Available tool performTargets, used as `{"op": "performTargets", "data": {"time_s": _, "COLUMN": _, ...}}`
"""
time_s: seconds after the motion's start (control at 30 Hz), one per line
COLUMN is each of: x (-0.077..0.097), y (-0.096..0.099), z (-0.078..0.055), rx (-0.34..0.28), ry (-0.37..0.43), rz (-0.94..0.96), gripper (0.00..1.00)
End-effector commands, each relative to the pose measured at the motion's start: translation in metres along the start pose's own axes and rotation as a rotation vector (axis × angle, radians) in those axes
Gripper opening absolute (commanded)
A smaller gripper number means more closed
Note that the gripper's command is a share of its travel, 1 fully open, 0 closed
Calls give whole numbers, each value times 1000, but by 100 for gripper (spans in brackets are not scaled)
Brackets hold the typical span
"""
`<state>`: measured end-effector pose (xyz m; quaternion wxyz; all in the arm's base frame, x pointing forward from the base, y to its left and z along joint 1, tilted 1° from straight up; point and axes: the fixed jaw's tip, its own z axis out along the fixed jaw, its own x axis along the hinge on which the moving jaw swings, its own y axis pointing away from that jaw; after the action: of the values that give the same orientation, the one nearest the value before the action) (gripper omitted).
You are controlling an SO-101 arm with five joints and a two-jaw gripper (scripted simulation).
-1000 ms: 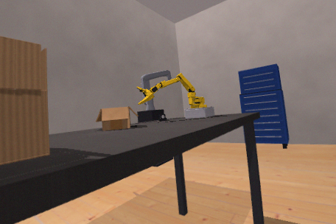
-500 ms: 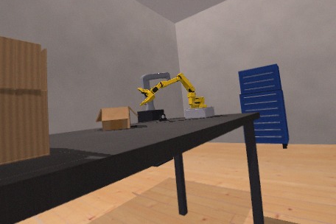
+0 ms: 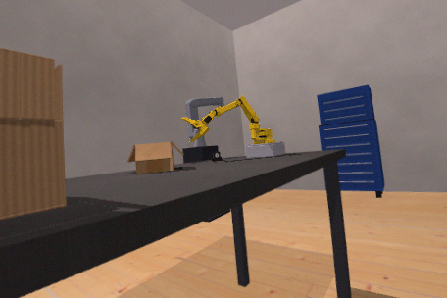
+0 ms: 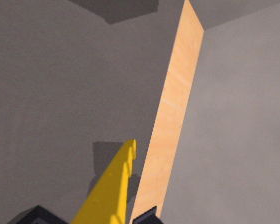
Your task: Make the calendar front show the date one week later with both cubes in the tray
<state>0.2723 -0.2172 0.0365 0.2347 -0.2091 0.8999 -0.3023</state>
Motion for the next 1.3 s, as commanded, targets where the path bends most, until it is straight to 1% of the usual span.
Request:
{"op": "performTargets", "data": {"time_s": 0.0, "x": 11, "y": 1, "z": -8, "rx": -12, "ry": 22, "rz": -124, "gripper": 83}}
{"op": "performTargets", "data": {"time_s": 0.07, "x": 16, "y": 3, "z": -10, "rx": -27, "ry": 34, "rz": -191, "gripper": 81}}
{"op": "performTargets", "data": {"time_s": 0.13, "x": 16, "y": 3, "z": -10, "rx": -27, "ry": 34, "rz": -191, "gripper": 81}}
{"op": "performTargets", "data": {"time_s": 0.23, "x": 25, "y": 7, "z": -14, "rx": -54, "ry": 50, "rz": -296, "gripper": 78}}
{"op": "performTargets", "data": {"time_s": 0.43, "x": 42, "y": 16, "z": -24, "rx": -116, "ry": 74, "rz": -517, "gripper": 72}}
{"op": "performTargets", "data": {"time_s": 0.63, "x": 58, "y": 26, "z": -34, "rx": -189, "ry": 81, "rz": -745, "gripper": 65}}
{"op": "performTargets", "data": {"time_s": 0.7, "x": 58, "y": 26, "z": -34, "rx": -189, "ry": 81, "rz": -745, "gripper": 65}}
{"op": "performTargets", "data": {"time_s": 0.93, "x": 76, "y": 39, "z": -47, "rx": -281, "ry": 66, "rz": -1005, "gripper": 57}}
{"op": "performTargets", "data": {"time_s": 1.2, "x": 93, "y": 54, "z": -61, "rx": -381, "ry": 18, "rz": -1280, "gripper": 49}}
{"op": "performTargets", "data": {"time_s": 1.27, "x": 93, "y": 54, "z": -61, "rx": -381, "ry": 18, "rz": -1280, "gripper": 49}}
